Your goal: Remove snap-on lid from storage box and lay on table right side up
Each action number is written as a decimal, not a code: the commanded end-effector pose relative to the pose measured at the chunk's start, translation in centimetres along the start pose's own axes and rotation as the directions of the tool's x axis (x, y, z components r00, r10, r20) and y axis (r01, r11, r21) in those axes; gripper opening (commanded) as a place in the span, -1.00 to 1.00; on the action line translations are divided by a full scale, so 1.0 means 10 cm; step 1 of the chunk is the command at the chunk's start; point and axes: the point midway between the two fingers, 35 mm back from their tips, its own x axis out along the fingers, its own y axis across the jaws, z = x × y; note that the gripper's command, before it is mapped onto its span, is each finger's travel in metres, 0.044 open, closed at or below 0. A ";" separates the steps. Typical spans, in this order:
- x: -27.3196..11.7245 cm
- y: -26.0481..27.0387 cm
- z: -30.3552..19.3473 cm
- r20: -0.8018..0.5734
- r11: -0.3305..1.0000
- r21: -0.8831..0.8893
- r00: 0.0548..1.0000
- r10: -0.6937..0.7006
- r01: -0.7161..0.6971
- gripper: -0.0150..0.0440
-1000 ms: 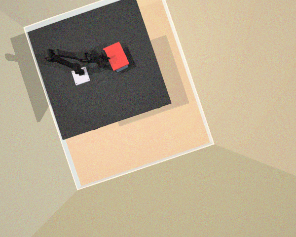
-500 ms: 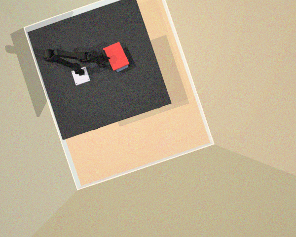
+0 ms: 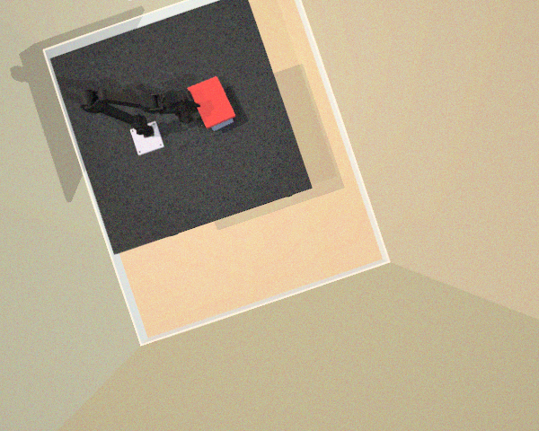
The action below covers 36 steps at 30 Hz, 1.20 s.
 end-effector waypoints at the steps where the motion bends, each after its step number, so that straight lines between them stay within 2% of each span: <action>1: -0.01 0.01 0.00 -0.001 1.000 -0.003 1.000 0.000 0.000 -0.49; 36: -0.01 0.03 0.00 -0.001 1.000 0.000 1.000 0.000 0.000 -0.49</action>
